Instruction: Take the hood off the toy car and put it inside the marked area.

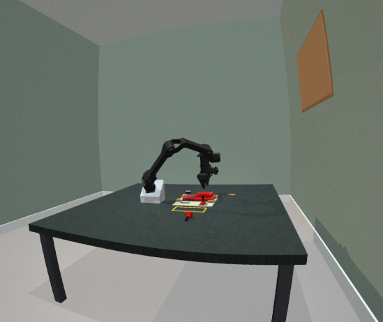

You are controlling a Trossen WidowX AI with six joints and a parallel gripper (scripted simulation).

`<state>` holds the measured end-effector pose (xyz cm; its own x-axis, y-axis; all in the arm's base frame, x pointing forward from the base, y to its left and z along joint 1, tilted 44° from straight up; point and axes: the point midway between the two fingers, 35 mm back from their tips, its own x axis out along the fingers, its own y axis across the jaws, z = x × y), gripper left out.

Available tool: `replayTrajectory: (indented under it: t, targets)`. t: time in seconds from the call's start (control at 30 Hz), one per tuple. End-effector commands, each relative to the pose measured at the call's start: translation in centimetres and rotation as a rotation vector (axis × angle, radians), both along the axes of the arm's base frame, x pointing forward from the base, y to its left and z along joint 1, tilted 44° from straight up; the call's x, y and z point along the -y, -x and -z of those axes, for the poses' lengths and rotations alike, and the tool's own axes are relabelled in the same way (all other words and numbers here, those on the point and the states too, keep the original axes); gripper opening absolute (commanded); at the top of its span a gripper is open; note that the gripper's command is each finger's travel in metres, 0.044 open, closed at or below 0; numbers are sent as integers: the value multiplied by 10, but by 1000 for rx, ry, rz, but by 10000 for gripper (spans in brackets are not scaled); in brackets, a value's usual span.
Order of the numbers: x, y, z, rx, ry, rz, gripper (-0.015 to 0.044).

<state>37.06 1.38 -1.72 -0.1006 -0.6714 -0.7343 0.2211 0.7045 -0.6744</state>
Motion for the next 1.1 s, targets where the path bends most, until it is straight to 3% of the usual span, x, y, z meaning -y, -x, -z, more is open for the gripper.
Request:
replayTrajectory:
  t: [0.0,1.07]
  targets:
    - [4,3,3,-12,7,-4,440]
    - [20,7,19,-12,9,-4,440]
